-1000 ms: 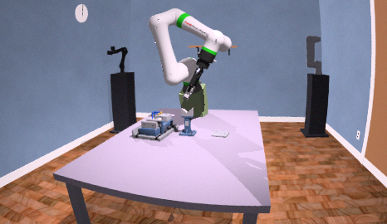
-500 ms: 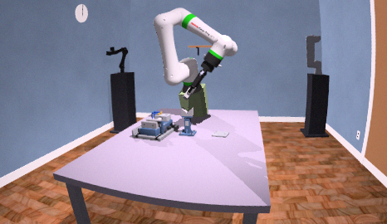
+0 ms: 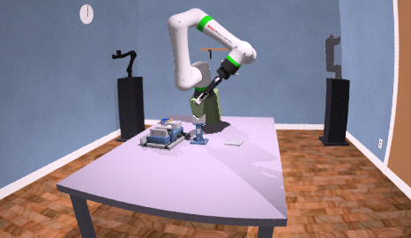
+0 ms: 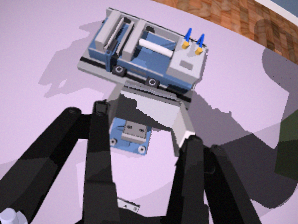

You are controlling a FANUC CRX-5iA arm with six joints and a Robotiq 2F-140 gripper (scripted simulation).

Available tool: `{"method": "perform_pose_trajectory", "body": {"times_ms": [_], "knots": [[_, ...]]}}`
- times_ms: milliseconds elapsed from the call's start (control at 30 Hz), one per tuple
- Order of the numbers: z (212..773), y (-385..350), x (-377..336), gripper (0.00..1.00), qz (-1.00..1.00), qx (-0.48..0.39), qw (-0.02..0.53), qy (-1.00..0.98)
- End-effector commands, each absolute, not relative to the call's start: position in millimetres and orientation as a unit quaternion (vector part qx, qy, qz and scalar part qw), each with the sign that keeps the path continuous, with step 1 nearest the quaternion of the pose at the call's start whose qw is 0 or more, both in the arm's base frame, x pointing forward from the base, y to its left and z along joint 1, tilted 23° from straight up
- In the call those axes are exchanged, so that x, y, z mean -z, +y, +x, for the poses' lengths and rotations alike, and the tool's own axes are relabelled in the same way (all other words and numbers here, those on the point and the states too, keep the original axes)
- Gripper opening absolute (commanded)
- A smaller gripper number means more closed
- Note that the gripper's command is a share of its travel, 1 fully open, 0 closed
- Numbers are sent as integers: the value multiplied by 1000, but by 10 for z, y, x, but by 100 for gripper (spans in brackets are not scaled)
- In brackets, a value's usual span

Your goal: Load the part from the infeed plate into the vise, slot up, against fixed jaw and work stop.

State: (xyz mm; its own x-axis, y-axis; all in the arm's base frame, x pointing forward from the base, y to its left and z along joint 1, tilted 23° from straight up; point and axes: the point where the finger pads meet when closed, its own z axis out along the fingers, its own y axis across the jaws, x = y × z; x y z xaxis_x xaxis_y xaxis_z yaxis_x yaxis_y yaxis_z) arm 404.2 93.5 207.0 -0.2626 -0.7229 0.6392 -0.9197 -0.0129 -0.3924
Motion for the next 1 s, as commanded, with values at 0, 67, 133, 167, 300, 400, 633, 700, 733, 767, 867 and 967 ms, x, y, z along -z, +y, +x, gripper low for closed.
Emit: {"method": "perform_pose_trajectory", "body": {"times_ms": [0, 67, 133, 167, 300, 400, 633, 700, 733, 767, 867, 967], "knots": [[4043, 938, -2069, 0, 592, -395, 129, -691], [4043, 939, -2069, 0, 591, -397, 131, -690], [4044, 940, -2067, 0, 589, -399, 134, -690], [4044, 941, -2066, 0, 588, -401, 136, -689], [4045, 944, -2064, 0, 585, -405, 141, -688], [4046, 945, -2063, 0, 584, -407, 143, -688], [4046, 947, -2061, 0, 582, -409, 146, -687], [4046, 947, -2061, 0, 582, -410, 146, -687], [4046, 947, -2061, 0, 582, -410, 147, -687], [4046, 947, -2061, 0, 582, -410, 147, -687], [4046, 947, -2061, 0, 581, -410, 147, -687], [4046, 947, -2061, 0, 581, -410, 147, -687]]}}
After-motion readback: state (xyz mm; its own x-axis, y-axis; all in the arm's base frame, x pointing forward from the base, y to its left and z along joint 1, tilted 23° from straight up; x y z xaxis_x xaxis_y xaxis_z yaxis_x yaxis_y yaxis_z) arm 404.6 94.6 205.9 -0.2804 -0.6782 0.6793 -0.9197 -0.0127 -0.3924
